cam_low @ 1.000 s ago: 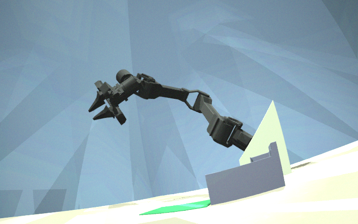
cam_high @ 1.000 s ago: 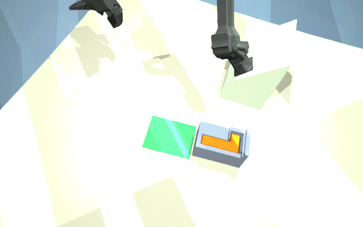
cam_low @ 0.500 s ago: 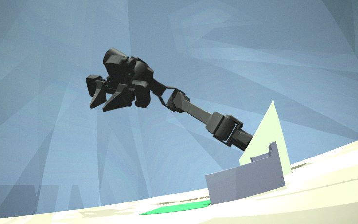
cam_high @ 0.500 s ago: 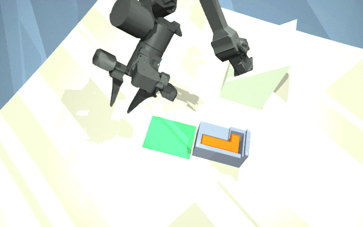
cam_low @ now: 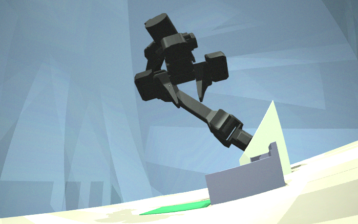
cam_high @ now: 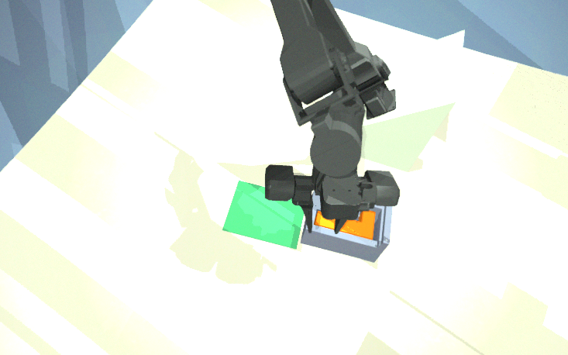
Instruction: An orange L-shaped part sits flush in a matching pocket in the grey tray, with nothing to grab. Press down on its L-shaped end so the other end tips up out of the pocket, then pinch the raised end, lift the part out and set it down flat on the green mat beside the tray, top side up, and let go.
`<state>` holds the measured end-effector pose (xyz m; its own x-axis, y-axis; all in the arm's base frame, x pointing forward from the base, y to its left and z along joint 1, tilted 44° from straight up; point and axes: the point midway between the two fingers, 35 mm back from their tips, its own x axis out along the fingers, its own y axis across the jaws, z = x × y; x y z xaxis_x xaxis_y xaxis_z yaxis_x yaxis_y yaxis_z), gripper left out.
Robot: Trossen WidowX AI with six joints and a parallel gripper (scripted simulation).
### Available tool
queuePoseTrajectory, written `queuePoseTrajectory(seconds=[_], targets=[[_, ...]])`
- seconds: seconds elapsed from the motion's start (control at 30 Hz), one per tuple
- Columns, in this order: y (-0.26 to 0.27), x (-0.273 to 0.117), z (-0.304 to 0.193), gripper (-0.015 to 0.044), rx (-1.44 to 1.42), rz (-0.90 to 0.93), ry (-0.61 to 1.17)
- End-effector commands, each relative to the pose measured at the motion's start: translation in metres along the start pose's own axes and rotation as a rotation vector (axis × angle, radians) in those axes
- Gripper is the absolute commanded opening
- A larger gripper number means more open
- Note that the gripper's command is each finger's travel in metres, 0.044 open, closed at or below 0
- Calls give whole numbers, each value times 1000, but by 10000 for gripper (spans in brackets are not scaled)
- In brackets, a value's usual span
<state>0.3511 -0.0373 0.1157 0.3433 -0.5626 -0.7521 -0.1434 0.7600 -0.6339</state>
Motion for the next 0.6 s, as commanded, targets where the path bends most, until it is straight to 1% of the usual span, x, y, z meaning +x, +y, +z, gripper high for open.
queuePoseTrajectory(seconds=[0.0, 0.13, 0.27, 0.57], targets=[[70, 12, -20, 180, 79, 57, 179], [111, 15, -44, 180, 140, 24, 320], [140, 14, -70, 180, 194, -60, 438], [145, 14, -75, 180, 203, -79, 455]])
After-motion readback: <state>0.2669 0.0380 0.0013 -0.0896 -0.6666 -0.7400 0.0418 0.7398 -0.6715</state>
